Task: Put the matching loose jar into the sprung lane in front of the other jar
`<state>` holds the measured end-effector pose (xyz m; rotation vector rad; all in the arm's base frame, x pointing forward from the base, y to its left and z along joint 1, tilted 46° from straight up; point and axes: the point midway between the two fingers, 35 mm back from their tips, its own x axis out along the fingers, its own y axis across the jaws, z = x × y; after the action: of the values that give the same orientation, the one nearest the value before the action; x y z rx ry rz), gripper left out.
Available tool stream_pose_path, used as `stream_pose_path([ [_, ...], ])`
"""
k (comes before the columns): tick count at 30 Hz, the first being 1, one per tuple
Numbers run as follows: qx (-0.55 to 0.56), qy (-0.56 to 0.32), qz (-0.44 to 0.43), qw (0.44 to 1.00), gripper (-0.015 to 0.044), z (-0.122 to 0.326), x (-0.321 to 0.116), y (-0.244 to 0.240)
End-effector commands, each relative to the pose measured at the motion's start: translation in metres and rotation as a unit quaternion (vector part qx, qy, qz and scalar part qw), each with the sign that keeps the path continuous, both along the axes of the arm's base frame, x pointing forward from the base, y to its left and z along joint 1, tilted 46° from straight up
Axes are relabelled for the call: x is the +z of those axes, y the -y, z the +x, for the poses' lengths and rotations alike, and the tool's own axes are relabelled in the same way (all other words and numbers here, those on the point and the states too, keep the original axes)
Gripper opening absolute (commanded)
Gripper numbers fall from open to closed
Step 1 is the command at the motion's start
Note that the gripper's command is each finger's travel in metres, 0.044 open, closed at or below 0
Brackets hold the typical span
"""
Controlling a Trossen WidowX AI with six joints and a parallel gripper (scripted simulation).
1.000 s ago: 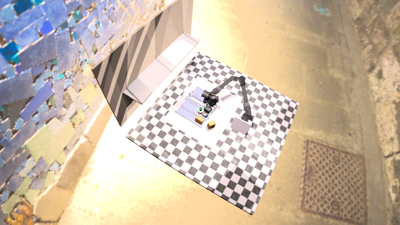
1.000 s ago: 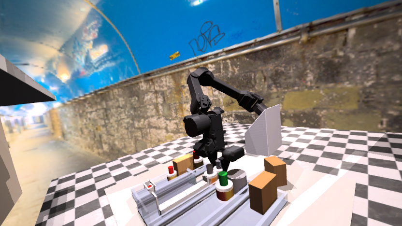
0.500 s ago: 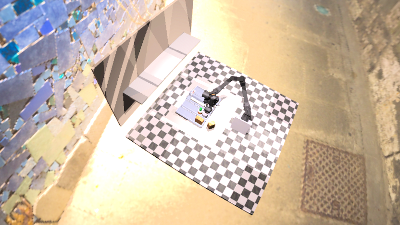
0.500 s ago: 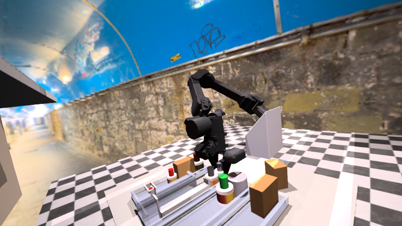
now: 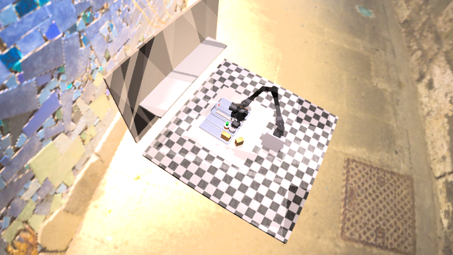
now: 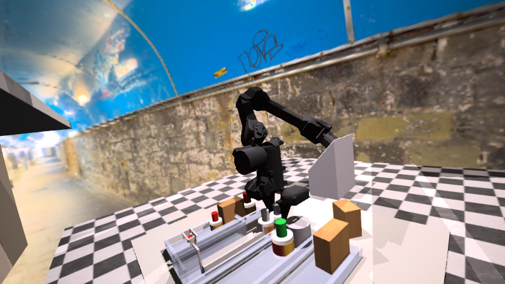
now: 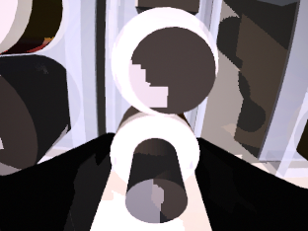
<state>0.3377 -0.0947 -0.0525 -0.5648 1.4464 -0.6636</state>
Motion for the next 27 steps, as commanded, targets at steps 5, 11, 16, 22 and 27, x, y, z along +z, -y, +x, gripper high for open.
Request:
stream_pose_path([
  [5,0.0,0.003,-0.003,1.0,0.0,-0.0014,-0.0002,-0.0002],
  [11,0.0,0.003,-0.003,1.0,0.0,-0.0014,-0.0002,-0.0002],
  [16,0.0,0.003,-0.003,1.0,0.0079,-0.0009,-0.0004,-0.0002],
  [22,0.0,0.003,-0.003,1.0,0.0236,-0.0009,-0.0004,-0.0002],
  [27,0.0,0.003,-0.003,1.0,0.0303,-0.0009,0.0001,-0.0008],
])
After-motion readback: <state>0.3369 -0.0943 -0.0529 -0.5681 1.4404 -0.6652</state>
